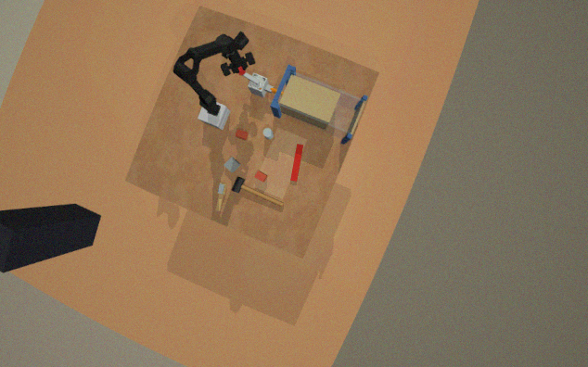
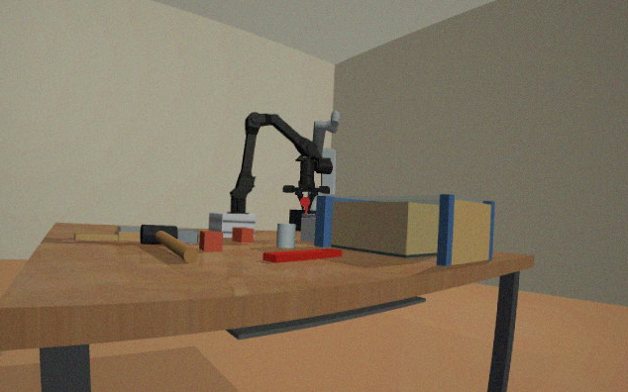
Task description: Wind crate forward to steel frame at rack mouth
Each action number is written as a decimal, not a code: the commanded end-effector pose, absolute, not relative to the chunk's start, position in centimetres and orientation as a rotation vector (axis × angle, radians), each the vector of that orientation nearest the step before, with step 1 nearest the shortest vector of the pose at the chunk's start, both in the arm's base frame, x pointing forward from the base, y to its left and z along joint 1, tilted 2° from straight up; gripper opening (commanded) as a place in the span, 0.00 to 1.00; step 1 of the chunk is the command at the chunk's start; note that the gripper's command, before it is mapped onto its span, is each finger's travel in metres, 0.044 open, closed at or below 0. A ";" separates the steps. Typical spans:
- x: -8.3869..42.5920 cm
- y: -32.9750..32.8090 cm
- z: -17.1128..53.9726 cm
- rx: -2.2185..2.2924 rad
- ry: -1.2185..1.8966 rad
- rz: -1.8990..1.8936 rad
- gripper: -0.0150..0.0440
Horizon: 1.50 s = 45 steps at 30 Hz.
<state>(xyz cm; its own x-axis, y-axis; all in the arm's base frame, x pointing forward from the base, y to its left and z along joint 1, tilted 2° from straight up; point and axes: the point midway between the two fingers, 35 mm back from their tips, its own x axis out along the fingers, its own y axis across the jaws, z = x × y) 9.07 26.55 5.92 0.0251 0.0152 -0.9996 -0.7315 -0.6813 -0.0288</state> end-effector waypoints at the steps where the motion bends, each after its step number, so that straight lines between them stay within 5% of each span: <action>1: 8.8 25.1 5.8 -1.756 0.763 1.717 0.25; 45: 10.9 19.0 5.9 -1.761 0.767 1.714 0.25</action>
